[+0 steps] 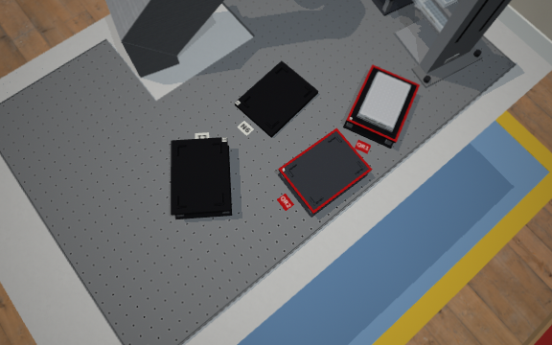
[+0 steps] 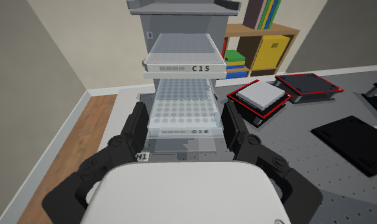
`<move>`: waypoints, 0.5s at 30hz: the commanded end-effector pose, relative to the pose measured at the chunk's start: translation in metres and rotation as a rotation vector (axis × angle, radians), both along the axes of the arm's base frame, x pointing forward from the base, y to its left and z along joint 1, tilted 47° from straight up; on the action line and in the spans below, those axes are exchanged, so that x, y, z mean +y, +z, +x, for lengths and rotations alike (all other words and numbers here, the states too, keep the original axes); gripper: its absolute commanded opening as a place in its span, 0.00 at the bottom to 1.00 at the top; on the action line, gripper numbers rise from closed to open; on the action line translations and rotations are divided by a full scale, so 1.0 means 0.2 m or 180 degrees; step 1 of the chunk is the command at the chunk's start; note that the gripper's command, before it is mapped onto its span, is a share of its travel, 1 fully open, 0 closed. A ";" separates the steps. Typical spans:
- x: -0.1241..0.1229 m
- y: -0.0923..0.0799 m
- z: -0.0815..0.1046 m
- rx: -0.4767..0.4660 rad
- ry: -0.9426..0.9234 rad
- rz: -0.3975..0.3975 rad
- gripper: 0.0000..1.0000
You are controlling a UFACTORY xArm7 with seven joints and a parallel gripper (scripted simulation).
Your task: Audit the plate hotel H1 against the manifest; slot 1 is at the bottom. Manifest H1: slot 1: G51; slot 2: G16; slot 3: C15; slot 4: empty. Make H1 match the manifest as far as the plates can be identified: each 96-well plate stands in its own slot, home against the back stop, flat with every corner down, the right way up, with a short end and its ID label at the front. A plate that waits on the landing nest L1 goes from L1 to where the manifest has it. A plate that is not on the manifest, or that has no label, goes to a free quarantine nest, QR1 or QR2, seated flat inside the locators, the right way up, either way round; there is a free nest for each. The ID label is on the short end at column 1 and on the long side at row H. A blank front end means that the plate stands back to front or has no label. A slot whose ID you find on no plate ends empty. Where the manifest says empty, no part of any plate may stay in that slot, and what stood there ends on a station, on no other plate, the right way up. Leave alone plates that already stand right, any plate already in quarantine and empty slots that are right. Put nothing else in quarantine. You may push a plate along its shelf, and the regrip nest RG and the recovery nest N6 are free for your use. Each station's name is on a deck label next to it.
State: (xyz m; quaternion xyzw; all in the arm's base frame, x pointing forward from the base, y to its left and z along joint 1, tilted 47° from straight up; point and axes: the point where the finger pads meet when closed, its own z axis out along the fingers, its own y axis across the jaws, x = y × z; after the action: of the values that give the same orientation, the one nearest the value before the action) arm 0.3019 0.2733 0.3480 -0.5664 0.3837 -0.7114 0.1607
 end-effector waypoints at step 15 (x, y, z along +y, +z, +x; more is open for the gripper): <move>-0.02 0.01 0.04 -0.0001 -0.0002 0.0009 0.00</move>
State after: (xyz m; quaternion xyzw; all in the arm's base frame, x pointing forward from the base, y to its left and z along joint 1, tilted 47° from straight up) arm 0.3079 0.2709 0.3484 -0.5664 0.3837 -0.7114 0.1608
